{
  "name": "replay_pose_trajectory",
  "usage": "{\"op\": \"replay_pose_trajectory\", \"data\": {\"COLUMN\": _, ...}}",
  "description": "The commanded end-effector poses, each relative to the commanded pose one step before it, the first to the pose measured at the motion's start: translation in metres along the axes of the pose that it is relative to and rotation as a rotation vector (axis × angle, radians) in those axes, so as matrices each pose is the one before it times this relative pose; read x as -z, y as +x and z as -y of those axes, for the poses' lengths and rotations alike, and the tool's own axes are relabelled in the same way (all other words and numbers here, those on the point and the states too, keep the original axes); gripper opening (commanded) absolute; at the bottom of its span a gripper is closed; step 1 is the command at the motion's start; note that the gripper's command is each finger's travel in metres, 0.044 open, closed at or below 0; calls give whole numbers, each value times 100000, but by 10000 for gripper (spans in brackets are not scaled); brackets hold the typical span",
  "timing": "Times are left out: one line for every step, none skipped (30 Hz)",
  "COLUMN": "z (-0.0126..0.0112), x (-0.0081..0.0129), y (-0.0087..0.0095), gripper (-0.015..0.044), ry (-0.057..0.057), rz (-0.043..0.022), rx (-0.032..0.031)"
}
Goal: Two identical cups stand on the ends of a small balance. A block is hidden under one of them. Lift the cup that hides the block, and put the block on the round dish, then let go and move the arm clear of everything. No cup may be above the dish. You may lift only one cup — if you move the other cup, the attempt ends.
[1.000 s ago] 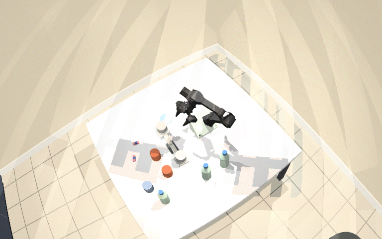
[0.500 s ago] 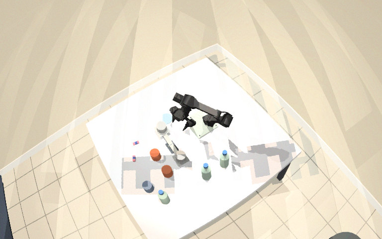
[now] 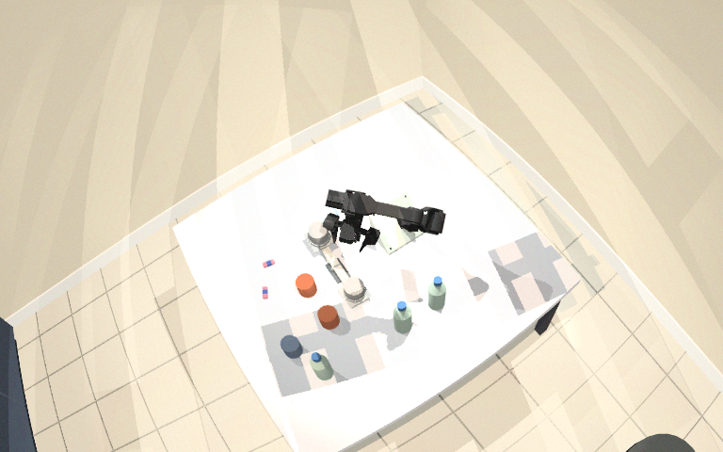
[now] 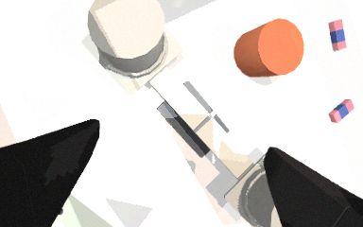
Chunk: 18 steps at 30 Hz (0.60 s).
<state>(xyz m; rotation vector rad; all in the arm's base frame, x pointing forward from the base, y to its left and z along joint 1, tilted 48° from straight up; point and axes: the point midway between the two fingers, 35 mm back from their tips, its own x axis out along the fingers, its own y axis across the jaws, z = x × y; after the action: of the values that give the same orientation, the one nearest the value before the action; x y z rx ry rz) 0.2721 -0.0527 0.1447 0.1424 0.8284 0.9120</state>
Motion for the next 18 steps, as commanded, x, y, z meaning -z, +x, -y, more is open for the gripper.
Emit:
{"op": "replay_pose_trajectory", "data": {"z": -424, "x": -1110, "y": 1219, "gripper": 440, "ry": -12127, "rz": -4839, "rx": -3890}}
{"op": "replay_pose_trajectory", "data": {"z": -79, "x": -253, "y": 259, "gripper": 440, "ry": -2746, "rz": -960, "rx": -865}}
{"op": "replay_pose_trajectory", "data": {"z": -75, "x": -257, "y": 259, "gripper": 440, "ry": -2751, "rz": -942, "rx": -876}}
{"op": "replay_pose_trajectory", "data": {"z": -71, "x": -261, "y": 260, "gripper": 440, "ry": -2756, "rz": -923, "rx": -888}}
{"op": "replay_pose_trajectory", "data": {"z": -67, "x": -265, "y": 260, "gripper": 440, "ry": -2761, "rz": -903, "rx": -898}}
{"op": "replay_pose_trajectory", "data": {"z": -63, "x": -268, "y": 261, "gripper": 440, "ry": -2766, "rz": -884, "rx": -909}}
{"op": "replay_pose_trajectory", "data": {"z": -58, "x": -272, "y": 261, "gripper": 440, "ry": -2771, "rz": -865, "rx": -919}}
{"op": "replay_pose_trajectory", "data": {"z": -54, "x": -276, "y": 261, "gripper": 440, "ry": -2776, "rz": -845, "rx": -928}}
{"op": "replay_pose_trajectory", "data": {"z": -40, "x": -274, "y": 253, "gripper": 440, "ry": -2716, "rz": -794, "rx": -942}}
{"op": "replay_pose_trajectory", "data": {"z": -8, "x": -298, "y": 256, "gripper": 440, "ry": -2867, "rz": -762, "rx": -1109}}
{"op": "replay_pose_trajectory", "data": {"z": -3, "x": -324, "y": 277, "gripper": 440, "ry": -3095, "rz": -797, "rx": -1206}}
{"op": "replay_pose_trajectory", "data": {"z": 3, "x": -326, "y": 279, "gripper": 440, "ry": -3100, "rz": -772, "rx": -1217}}
{"op": "replay_pose_trajectory", "data": {"z": 10, "x": -329, "y": 281, "gripper": 440, "ry": -3105, "rz": -746, "rx": -1228}}
{"op": "replay_pose_trajectory", "data": {"z": 16, "x": -331, "y": 283, "gripper": 440, "ry": -3110, "rz": -721, "rx": -1238}}
{"op": "replay_pose_trajectory", "data": {"z": 23, "x": -333, "y": 284, "gripper": 440, "ry": -3115, "rz": -695, "rx": -1248}}
{"op": "replay_pose_trajectory", "data": {"z": 30, "x": -335, "y": 286, "gripper": 440, "ry": -3120, "rz": -670, "rx": -1257}}
{"op": "replay_pose_trajectory", "data": {"z": 37, "x": -337, "y": 288, "gripper": 440, "ry": -3125, "rz": -644, "rx": -1265}}
{"op": "replay_pose_trajectory", "data": {"z": 44, "x": -339, "y": 289, "gripper": 440, "ry": -3130, "rz": -618, "rx": -1273}}
